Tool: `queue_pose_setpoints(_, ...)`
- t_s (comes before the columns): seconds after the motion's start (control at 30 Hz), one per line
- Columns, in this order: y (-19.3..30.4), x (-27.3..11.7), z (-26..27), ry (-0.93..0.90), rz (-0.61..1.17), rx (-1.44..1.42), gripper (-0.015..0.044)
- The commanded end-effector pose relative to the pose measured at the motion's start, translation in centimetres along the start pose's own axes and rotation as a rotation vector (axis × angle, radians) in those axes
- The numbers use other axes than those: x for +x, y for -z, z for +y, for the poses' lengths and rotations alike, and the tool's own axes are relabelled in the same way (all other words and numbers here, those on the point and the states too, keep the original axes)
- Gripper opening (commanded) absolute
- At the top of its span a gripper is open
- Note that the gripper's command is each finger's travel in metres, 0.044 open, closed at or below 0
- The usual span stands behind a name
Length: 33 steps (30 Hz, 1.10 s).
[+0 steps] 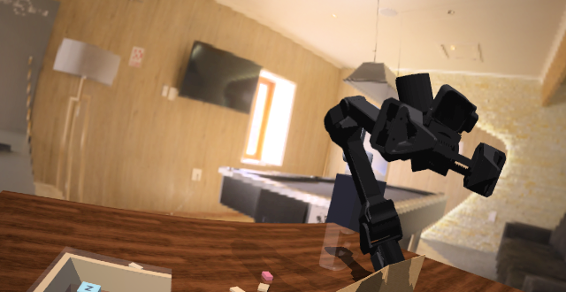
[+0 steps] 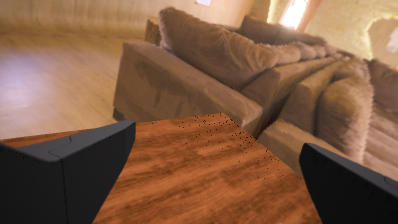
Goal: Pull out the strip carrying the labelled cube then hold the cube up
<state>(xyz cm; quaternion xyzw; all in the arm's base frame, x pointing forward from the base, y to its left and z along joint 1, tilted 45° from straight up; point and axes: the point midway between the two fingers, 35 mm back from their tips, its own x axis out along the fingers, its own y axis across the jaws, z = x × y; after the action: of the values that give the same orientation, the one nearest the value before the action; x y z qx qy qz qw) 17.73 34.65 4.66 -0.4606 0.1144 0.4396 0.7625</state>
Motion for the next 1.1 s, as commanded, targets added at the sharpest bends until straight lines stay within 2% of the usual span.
queue_pose_setpoints(0.0, 4.3, -0.5, -4.4, 0.166, 0.170, 0.139, 0.0400)
queue_pose_setpoints(0.33, 14.6, -6.6, -14.2, 0.684, 0.539, 0.454, 0.0400)
queue_pose_setpoints(1.07, 14.8, -6.7, -14.3, 0.693, 0.545, 0.458, 0.0400)
